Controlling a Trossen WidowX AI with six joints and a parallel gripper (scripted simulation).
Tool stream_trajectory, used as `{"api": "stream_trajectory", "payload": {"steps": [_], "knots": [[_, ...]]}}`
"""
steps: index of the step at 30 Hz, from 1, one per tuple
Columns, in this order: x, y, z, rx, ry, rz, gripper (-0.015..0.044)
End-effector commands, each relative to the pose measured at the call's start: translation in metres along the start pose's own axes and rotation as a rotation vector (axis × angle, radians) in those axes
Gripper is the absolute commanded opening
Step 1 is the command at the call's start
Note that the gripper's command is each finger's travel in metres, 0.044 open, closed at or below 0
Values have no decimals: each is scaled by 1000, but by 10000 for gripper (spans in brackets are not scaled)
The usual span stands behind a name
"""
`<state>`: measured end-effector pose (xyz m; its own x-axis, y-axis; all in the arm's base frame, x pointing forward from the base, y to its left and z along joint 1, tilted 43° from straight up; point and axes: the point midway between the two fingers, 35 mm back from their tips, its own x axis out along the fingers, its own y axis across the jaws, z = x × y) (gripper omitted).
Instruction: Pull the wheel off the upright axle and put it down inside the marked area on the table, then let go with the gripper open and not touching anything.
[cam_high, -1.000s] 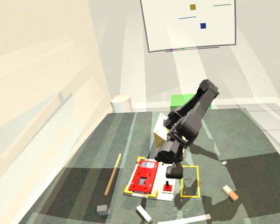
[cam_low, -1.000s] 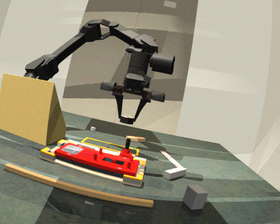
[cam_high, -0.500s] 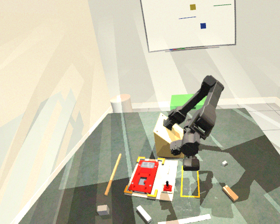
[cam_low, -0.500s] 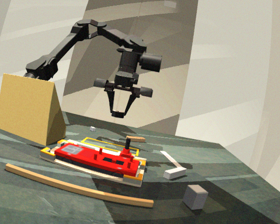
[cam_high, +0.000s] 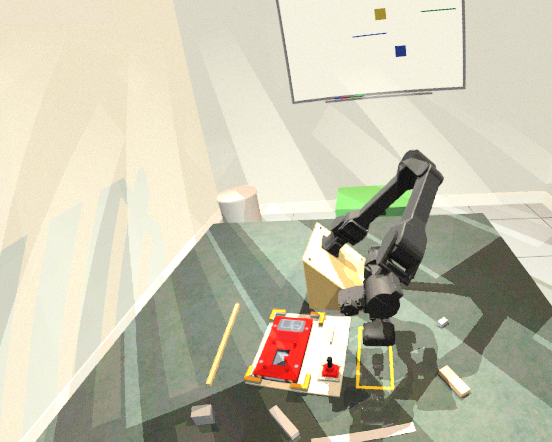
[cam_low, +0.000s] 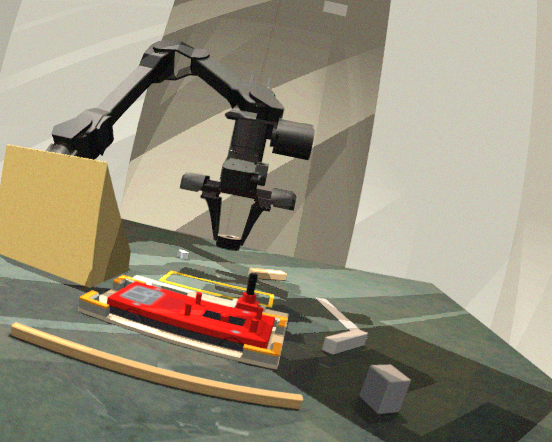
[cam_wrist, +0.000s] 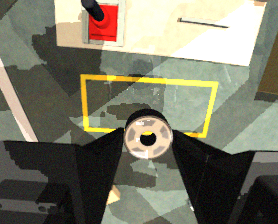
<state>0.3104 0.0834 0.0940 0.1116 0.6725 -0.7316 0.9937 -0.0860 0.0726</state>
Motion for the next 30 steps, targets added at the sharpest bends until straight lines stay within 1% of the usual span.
{"api": "stream_trajectory", "payload": {"steps": [1,10,16,27,28,30], "knots": [[21,-1,1,9,-3,-8,0],[72,-4,0,10,2,-8,0],[75,-5,0,10,3,-8,0],[70,-5,-1,3,5,-13,289],[65,-4,-1,3,4,-12,300],[50,-3,0,5,2,-11,300]]}}
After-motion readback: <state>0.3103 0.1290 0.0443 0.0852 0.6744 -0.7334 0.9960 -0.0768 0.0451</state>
